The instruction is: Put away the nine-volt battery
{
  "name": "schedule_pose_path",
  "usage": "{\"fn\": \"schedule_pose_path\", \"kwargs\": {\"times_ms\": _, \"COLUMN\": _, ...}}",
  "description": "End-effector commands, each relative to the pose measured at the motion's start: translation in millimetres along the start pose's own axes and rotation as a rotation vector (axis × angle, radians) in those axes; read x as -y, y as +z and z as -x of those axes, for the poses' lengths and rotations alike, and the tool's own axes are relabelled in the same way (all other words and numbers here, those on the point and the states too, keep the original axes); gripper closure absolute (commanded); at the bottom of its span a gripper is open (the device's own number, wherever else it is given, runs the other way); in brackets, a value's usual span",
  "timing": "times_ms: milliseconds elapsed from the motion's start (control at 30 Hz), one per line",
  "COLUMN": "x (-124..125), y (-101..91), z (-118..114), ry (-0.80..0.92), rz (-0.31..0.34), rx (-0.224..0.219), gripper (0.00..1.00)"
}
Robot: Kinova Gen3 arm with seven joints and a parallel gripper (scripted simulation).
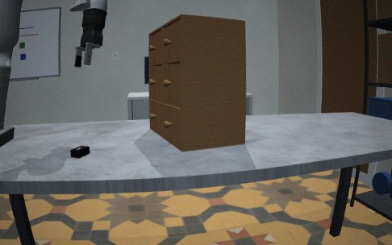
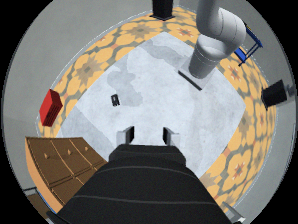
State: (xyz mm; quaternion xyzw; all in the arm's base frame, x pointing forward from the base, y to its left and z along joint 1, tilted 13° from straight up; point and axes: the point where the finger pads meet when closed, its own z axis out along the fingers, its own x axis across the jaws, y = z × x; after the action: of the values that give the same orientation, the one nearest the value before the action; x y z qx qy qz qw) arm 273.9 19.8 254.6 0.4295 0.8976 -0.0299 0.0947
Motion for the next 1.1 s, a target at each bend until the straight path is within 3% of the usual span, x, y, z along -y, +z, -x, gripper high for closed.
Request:
{"fn": "schedule_pose_path", "kwargs": {"times_ms": 0, "x": 3, "y": -28.5, "z": 39, "ry": 0.149, "rz": 0.036, "rx": -0.010, "gripper": 0.00}}
{"fn": "schedule_pose_path", "kwargs": {"times_ms": 67, "x": 21, "y": -50.1, "z": 67, "ry": 0.276, "rz": 0.044, "rx": -0.027, "gripper": 0.00}}
{"fn": "schedule_pose_path", "kwargs": {"times_ms": 100, "x": 21, "y": -50.1, "z": 67, "ry": 0.276, "rz": 0.044, "rx": -0.027, "gripper": 0.00}}
{"fn": "schedule_pose_path", "kwargs": {"times_ms": 200, "x": 53, "y": -81.1, "z": 101, "ry": 0.448, "rz": 0.063, "rx": -0.052, "gripper": 0.00}}
{"fn": "schedule_pose_path", "kwargs": {"times_ms": 233, "x": 53, "y": -81.1, "z": 101, "ry": 0.448, "rz": 0.063, "rx": -0.052, "gripper": 0.00}}
{"fn": "schedule_pose_path", "kwargs": {"times_ms": 300, "x": 74, "y": -99.3, "z": 117, "ry": 0.543, "rz": 0.079, "rx": -0.068, "gripper": 0.00}}
{"fn": "schedule_pose_path", "kwargs": {"times_ms": 367, "x": 74, "y": -99.3, "z": 117, "ry": 0.543, "rz": 0.079, "rx": -0.068, "gripper": 0.00}}
{"fn": "schedule_pose_path", "kwargs": {"times_ms": 567, "x": 121, "y": -134.7, "z": 141, "ry": 0.718, "rz": 0.116, "rx": -0.096, "gripper": 0.00}}
{"fn": "schedule_pose_path", "kwargs": {"times_ms": 1067, "x": 131, "y": -141.7, "z": 144, "ry": 0.751, "rz": 0.124, "rx": -0.101, "gripper": 0.00}}
